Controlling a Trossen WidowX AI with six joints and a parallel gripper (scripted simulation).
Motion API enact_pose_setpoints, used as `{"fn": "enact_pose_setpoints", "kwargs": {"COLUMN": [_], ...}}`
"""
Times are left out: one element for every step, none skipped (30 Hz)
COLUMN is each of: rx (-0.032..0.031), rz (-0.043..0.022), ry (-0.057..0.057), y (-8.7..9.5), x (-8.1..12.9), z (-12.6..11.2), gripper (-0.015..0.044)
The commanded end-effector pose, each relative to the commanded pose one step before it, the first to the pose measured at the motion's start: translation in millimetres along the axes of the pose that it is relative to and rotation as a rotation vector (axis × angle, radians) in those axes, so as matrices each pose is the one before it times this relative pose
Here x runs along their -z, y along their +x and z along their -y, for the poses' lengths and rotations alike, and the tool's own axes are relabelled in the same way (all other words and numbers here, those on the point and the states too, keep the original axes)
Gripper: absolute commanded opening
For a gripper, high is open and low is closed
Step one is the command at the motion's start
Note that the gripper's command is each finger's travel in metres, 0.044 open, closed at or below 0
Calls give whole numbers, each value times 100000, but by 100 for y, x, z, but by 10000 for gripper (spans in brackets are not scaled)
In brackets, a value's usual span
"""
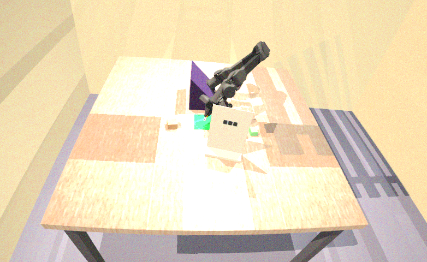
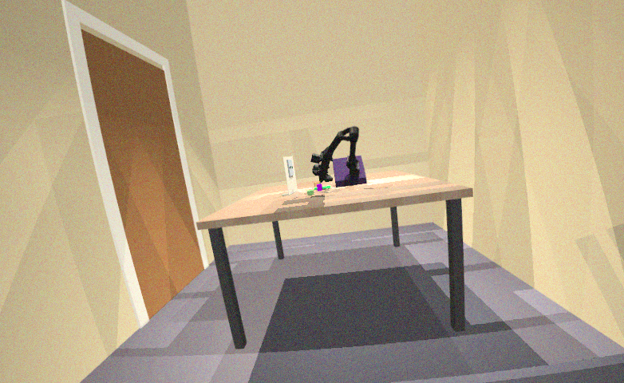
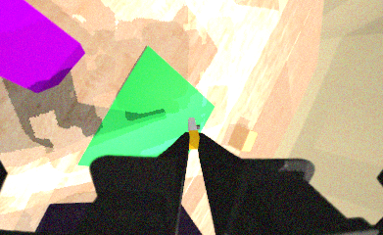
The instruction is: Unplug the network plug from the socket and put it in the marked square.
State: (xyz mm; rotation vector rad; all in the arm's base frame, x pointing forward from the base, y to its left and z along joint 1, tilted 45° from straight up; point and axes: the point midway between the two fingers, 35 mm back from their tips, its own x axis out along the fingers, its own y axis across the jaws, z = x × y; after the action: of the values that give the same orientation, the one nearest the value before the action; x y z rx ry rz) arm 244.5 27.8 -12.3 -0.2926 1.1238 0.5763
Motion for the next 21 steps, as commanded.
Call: {"fn": "enact_pose_setpoints", "kwargs": {"rx": [-651,-8,-9,-9,-9,-10,-10,-11,-11,-9,-6,-2,0,0,0,0,0,0,0,-1,-1], "rz": [-1114,18,18,19,20,21,22,23,24,20,12,4,0,0,0,0,-4,-9,-15,-20,-19], "ry": [335,6,6,7,7,7,8,8,8,7,4,1,0,0,0,0,-1,-2,-3,-4,-3], "y": [685,104,103,102,101,100,99,99,98,80,47,16,0,0,0,0,2,6,13,24,30], "x": [454,9,10,10,11,12,12,13,14,12,7,2,0,0,0,0,-17,-32,-46,-57,-48], "z": [-705,-91,-92,-92,-93,-93,-93,-94,-94,-78,-47,-16,0,0,0,0,5,8,7,2,-6], "gripper": [0,0,0,0,0,0,0,0,0,0,0,0,0,0,0,0,0,0,0,0,0]}}
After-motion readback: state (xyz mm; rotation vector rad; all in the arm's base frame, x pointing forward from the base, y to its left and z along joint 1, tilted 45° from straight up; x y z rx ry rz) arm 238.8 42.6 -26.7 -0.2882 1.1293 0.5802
